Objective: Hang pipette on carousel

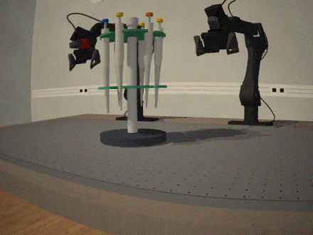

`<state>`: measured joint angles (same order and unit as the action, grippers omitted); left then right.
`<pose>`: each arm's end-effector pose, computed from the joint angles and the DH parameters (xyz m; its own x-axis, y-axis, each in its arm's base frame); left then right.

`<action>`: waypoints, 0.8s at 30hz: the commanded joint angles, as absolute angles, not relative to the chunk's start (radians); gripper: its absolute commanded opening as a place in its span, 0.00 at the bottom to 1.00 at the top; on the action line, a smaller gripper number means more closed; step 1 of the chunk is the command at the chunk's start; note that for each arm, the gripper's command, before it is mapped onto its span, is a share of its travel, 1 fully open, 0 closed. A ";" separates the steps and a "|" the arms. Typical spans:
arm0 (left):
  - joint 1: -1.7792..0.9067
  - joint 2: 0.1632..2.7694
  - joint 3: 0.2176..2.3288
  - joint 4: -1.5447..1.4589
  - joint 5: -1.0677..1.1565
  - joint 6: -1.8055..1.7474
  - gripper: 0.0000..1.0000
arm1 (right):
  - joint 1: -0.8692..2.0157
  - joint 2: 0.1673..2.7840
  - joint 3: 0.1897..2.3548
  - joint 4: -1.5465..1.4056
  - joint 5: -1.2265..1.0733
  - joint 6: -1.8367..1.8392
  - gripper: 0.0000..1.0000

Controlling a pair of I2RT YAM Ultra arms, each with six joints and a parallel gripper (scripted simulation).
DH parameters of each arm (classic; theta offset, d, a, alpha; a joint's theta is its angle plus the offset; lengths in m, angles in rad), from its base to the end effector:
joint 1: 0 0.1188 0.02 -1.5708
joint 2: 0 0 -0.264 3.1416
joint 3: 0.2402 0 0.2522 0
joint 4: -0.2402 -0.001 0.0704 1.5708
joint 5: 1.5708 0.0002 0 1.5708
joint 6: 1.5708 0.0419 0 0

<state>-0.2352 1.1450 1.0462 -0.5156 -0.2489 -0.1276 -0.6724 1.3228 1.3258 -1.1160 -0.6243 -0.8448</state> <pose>0.2470 -0.0475 0.3306 -0.5599 0.0074 -0.8285 -0.0415 0.9985 0.0369 0.2083 -0.1332 0.3417 -0.6927 -0.2241 -0.6855 -0.3235 0.9461 0.0176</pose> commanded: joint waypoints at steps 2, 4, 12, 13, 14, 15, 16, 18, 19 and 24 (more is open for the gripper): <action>-0.061 1.129 1.127 -0.696 0.050 0.072 1.00 | -0.682 1.317 1.341 -1.103 -0.647 -0.857 1.00; 0.026 1.136 1.151 -0.744 0.137 0.149 1.00 | -0.682 1.317 1.341 -1.103 -0.647 -0.857 1.00; 0.331 1.155 1.196 -0.860 0.371 0.388 1.00 | -0.682 1.317 1.341 -1.103 -0.647 -0.857 1.00; 0.368 1.160 1.201 -0.874 0.396 0.419 1.00 | -0.682 1.317 1.341 -1.103 -0.647 -0.857 1.00; 0.368 1.160 1.201 -0.874 0.396 0.419 1.00 | -0.682 1.317 1.341 -1.103 -0.647 -0.857 1.00; 0.368 1.160 1.201 -0.874 0.396 0.419 1.00 | -0.682 1.317 1.341 -1.103 -0.647 -0.857 1.00; 0.416 1.178 1.219 -0.903 0.437 0.470 1.00 | -0.682 1.317 1.341 -1.103 -0.647 -0.857 1.00; 0.484 1.190 1.230 -0.927 0.478 0.527 1.00 | -0.682 1.317 1.341 -1.103 -0.647 -0.857 1.00; 0.518 1.198 1.237 -0.940 0.498 0.556 1.00 | -0.682 1.317 1.341 -1.103 -0.647 -0.857 1.00; 0.683 1.252 1.284 -1.009 0.592 0.710 1.00 | -0.682 1.317 1.341 -1.103 -0.647 -0.857 1.00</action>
